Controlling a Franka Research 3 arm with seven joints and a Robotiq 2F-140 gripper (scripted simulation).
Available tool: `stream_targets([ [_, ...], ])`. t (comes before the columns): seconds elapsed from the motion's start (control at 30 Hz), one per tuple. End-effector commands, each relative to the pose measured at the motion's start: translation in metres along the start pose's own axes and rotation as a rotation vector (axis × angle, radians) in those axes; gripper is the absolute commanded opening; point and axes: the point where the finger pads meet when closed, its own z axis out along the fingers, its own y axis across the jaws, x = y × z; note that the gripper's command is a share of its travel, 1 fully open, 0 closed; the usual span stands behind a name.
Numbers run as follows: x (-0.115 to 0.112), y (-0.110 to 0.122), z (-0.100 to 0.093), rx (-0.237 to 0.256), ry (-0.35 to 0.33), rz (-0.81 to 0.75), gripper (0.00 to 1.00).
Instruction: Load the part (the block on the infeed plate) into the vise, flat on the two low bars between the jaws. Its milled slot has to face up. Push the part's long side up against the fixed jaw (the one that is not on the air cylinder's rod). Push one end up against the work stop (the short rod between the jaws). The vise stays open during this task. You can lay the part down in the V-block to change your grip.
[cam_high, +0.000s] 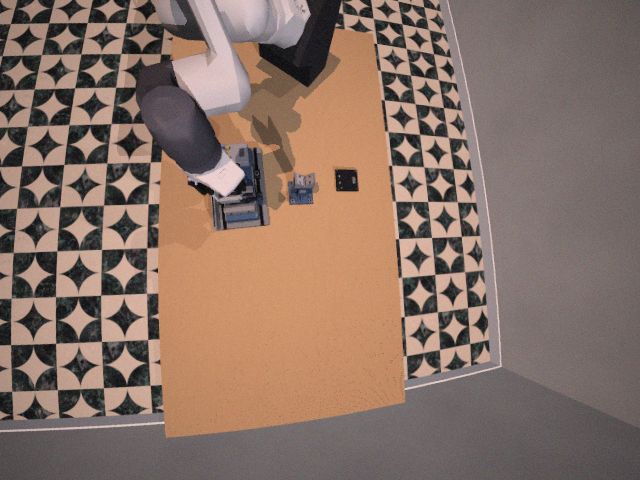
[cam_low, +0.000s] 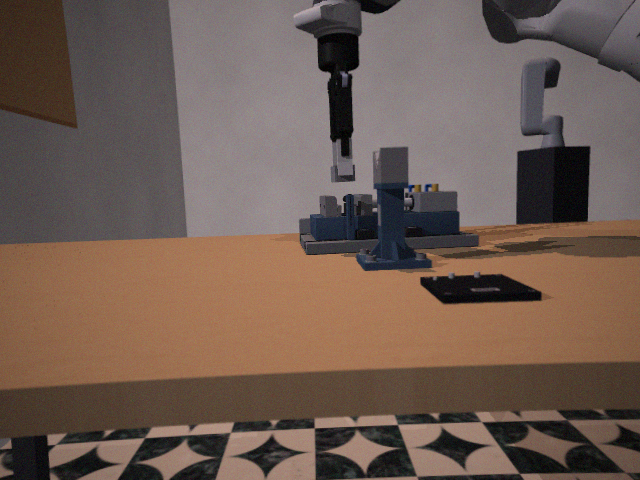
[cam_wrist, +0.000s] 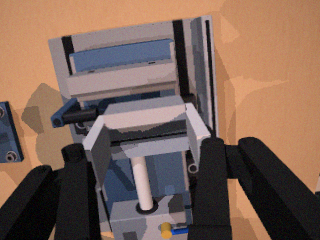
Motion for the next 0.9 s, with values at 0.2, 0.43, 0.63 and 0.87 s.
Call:
stream_targets([
  [0.2, 0.002, -0.001, 0.005, 0.000, 0.006, -0.002, 0.00],
  [0.43, 0.002, -0.001, 0.011, 0.000, 0.006, -0.002, 0.00],
  [0.63, 0.002, -0.001, 0.013, 0.000, 0.006, -0.002, 0.00],
  [0.87, 0.002, 0.000, 0.017, 0.000, 0.006, -0.002, 0.00],
])
